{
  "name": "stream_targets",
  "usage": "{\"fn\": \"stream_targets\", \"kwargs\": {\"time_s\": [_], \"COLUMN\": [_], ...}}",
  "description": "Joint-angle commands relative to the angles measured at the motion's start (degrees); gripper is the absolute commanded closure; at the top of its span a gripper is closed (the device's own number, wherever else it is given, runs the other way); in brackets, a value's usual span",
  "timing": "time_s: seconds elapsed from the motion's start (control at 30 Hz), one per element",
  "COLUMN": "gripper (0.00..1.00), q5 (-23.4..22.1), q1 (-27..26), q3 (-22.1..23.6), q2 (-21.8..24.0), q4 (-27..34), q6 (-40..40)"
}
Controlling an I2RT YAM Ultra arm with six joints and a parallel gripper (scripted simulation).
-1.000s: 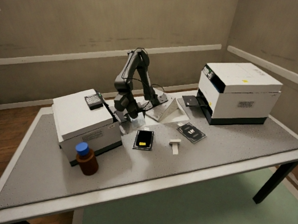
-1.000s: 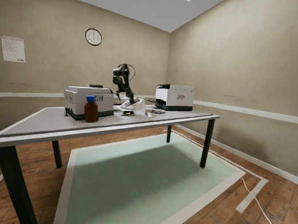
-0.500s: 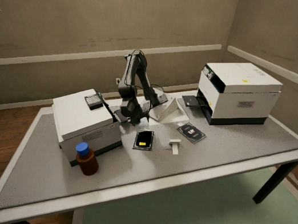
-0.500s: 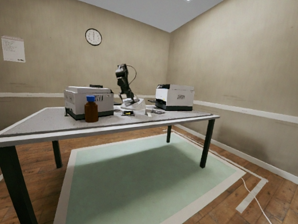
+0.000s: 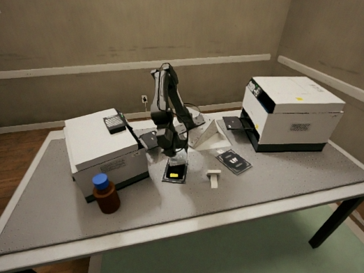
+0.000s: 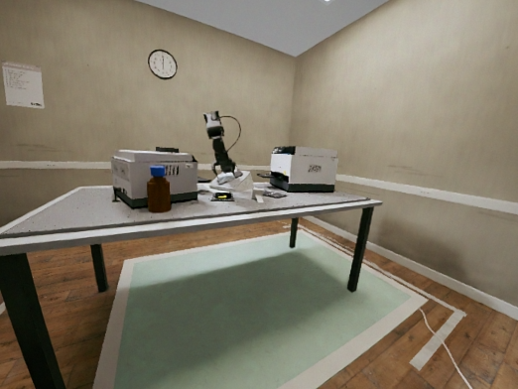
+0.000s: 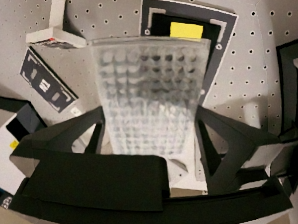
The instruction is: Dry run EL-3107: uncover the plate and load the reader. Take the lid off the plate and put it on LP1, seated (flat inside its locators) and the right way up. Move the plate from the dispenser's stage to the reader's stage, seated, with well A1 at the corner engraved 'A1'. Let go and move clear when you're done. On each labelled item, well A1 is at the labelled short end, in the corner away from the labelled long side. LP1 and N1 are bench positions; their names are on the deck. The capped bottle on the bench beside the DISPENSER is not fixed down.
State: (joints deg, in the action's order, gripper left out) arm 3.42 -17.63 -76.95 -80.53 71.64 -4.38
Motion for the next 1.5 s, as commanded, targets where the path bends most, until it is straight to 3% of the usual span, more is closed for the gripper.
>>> {"fn": "stream_targets", "kwargs": {"time_s": [0.0, 0.93, 1.0, 1.47], "gripper": [0.14, 0.14, 0.14, 0.14], "q5": [1.2, 5.4, 5.7, 7.0], "q1": [2.3, 14.2, 15.2, 21.0], "q3": [-2.6, -4.2, -4.9, -5.1], "q2": [-1.1, -8.8, -10.0, -12.0], "q4": [-1.5, -3.8, -1.6, -2.9], "q6": [4.7, 21.0, 22.7, 29.1]}}
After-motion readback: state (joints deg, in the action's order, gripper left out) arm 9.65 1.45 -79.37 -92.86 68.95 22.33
